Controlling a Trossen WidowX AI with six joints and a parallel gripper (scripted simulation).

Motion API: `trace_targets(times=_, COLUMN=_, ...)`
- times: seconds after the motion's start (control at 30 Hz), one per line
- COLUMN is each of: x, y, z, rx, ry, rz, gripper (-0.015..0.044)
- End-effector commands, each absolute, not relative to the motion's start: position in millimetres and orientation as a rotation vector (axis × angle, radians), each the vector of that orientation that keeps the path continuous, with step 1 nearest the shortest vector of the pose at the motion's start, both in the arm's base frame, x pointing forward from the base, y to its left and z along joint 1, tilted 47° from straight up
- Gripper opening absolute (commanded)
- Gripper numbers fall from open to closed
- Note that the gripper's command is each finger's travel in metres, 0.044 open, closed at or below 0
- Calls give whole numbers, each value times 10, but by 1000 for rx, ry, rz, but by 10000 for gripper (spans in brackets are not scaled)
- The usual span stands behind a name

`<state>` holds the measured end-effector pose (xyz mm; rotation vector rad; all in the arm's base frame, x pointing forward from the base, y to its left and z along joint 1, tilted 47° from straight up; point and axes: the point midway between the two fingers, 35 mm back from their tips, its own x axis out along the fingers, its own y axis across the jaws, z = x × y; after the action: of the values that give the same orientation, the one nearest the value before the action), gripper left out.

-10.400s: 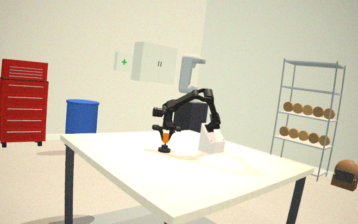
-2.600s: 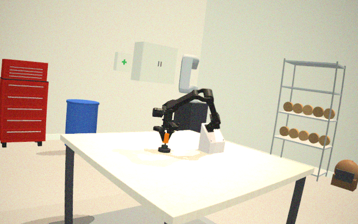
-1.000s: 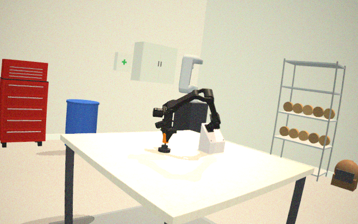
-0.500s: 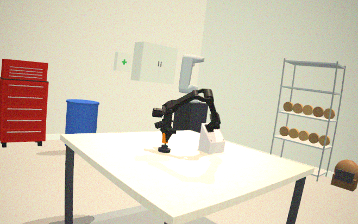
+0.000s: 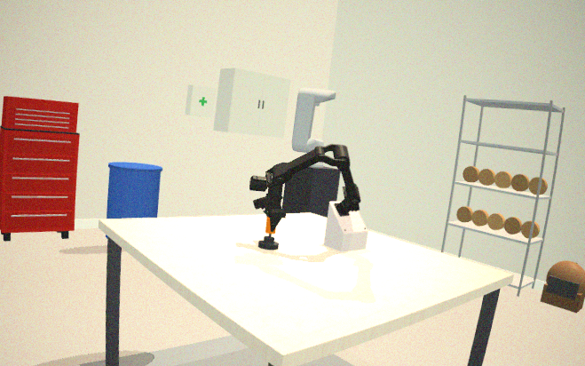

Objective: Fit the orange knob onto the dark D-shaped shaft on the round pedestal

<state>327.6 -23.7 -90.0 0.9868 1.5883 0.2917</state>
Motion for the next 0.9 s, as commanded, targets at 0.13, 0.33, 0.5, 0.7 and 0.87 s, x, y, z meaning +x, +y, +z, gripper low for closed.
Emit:
trace_targets(times=0.13, x=3253, y=-229, z=-896, rx=1023, ry=1600, rz=251, gripper=0)
trace_targets(times=0.33, x=3269, y=-232, z=-897, rx=1023, ry=1600, rz=251, gripper=0)
trace_targets(times=0.5, x=3296, y=-240, z=-904, rx=1023, ry=1600, rz=251, gripper=0)
trace_targets(times=0.7, x=3308, y=-226, z=-915, rx=1023, ry=1600, rz=251, gripper=0)
trace_targets(times=0.87, x=3302, y=-222, z=-919, rx=1023, ry=1600, rz=251, gripper=0)
